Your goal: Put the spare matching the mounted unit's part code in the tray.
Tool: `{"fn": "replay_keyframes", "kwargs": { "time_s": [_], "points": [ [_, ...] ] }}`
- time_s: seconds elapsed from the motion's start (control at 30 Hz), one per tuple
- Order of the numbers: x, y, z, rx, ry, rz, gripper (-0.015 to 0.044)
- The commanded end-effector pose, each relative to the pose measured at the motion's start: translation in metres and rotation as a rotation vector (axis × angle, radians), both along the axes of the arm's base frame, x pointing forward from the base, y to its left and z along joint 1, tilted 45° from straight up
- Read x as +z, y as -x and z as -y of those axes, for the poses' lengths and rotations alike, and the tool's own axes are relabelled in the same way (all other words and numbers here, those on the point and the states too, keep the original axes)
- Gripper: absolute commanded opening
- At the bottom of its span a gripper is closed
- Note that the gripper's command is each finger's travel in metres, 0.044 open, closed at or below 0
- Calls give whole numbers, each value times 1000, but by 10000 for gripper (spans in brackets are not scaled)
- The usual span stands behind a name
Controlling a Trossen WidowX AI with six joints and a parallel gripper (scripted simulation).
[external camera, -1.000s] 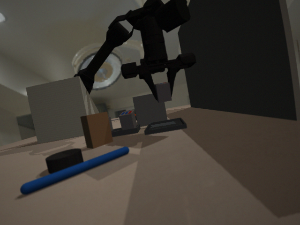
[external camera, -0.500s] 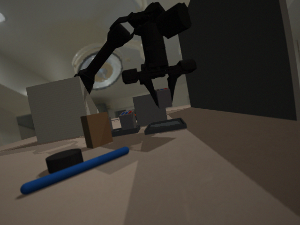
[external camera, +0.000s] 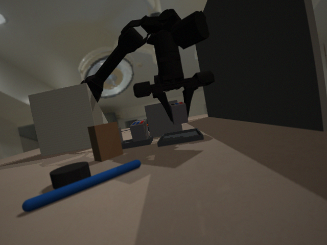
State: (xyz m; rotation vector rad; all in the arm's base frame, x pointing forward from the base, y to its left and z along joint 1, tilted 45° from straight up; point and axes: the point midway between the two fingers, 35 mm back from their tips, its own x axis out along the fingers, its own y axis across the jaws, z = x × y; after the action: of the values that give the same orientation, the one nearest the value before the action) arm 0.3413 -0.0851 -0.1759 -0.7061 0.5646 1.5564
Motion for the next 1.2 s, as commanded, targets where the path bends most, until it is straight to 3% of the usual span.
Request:
{"fn": "replay_keyframes", "kwargs": {
  "time_s": [0.0,0.7,1.17],
  "points": [
    [-3,2,-4,-4,-5,-5,0],
    [-15,7,-19,-4,-9,-5,0],
    [-14,5,-17,1,-4,-1,367]
  ]
}}
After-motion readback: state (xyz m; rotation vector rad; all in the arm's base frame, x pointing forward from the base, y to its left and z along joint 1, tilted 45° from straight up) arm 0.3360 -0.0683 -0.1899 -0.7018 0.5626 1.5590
